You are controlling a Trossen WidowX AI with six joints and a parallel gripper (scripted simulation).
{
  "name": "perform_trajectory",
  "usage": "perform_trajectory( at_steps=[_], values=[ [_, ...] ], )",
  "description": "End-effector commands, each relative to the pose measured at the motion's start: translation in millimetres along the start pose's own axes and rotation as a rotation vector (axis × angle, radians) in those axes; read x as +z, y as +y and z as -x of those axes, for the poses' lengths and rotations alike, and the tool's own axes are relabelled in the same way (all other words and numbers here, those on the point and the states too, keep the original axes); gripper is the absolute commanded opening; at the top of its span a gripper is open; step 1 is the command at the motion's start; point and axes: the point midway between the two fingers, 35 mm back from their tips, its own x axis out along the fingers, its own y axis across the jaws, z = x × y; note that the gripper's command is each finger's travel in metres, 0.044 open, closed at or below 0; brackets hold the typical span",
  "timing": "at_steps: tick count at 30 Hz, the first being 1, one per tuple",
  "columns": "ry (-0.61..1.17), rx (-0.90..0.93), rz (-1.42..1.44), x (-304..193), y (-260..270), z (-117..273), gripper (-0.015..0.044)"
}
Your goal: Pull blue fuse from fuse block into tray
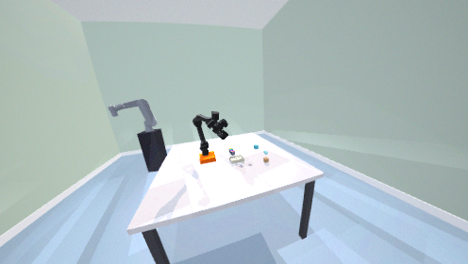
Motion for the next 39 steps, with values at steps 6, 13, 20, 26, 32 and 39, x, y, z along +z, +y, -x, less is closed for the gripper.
perform_trajectory(
  at_steps=[6, 13, 20, 26, 32, 39],
  values=[
    [-0.043, 0.418, -0.007, 41.8, 143.2, 27.1, 0.0064],
    [0.001, 0.74, 0.049, 52.2, 252.0, 87.1, 0.0064],
    [0.114, 1.01, 0.164, 35.2, 339.2, 170.6, 0.0064],
    [0.263, 1.175, 0.317, -2.5, 389.8, 251.4, 0.0064],
    [0.431, 1.242, 0.499, -55.8, 412.0, 327.7, 0.0064],
    [0.45, 1.243, 0.52, -62.9, 413.6, 335.2, 0.0064]
  ],
)
